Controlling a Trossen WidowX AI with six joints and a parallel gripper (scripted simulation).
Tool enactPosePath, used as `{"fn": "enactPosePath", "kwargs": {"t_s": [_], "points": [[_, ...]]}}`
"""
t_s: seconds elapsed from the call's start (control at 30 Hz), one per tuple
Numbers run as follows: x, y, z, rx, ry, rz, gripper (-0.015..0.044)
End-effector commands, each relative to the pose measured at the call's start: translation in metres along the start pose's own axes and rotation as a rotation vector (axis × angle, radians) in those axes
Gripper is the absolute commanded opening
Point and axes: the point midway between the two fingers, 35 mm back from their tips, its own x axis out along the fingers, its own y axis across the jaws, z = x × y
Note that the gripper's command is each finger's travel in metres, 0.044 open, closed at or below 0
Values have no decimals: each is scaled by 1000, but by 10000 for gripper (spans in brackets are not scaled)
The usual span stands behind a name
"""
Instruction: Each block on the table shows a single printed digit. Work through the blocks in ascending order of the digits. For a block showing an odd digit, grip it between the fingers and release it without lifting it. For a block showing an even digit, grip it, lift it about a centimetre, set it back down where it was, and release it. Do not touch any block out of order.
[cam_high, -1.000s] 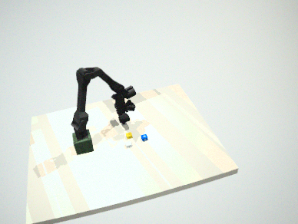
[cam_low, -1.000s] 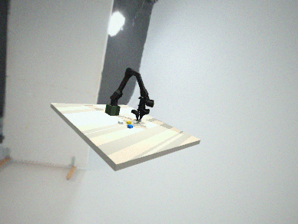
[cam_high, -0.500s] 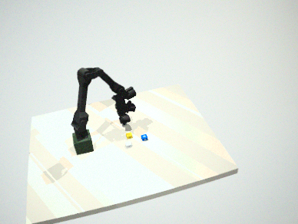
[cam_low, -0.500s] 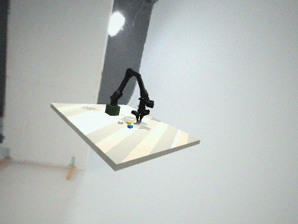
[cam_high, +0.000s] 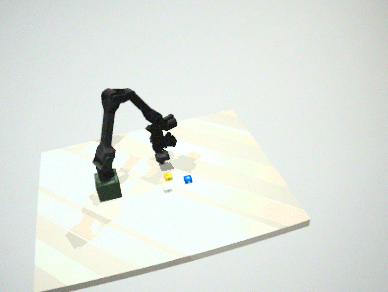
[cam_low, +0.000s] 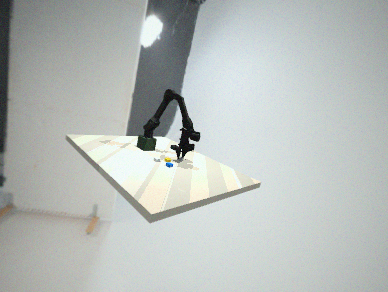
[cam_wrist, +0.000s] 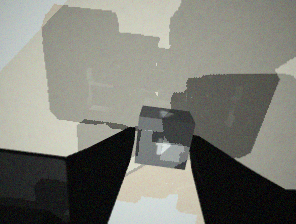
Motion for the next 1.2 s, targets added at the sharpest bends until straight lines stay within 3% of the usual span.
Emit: {"fn": "enactPosePath", "kwargs": {"t_s": [0.0, 0.17, 0.3, 0.43, 0.6, 0.67, 0.8, 0.97, 1.17], "points": [[0, 0, 0, 3, -1, 1, 278], [0, 0, 0, 3, -1, 1, 400], [-2, 0, 0, 3, -1, 1, 400], [-36, 0, 0, 3, -1, 1, 400], [-36, 0, 0, 3, -1, 1, 400], [-49, 1, 2, 2, -3, 1, 348], [-114, 1, 1, 3, -2, 1, 242], [-117, 0, 1, 3, -2, 1, 120], [-117, 0, 1, 3, -2, 1, 120]]}}
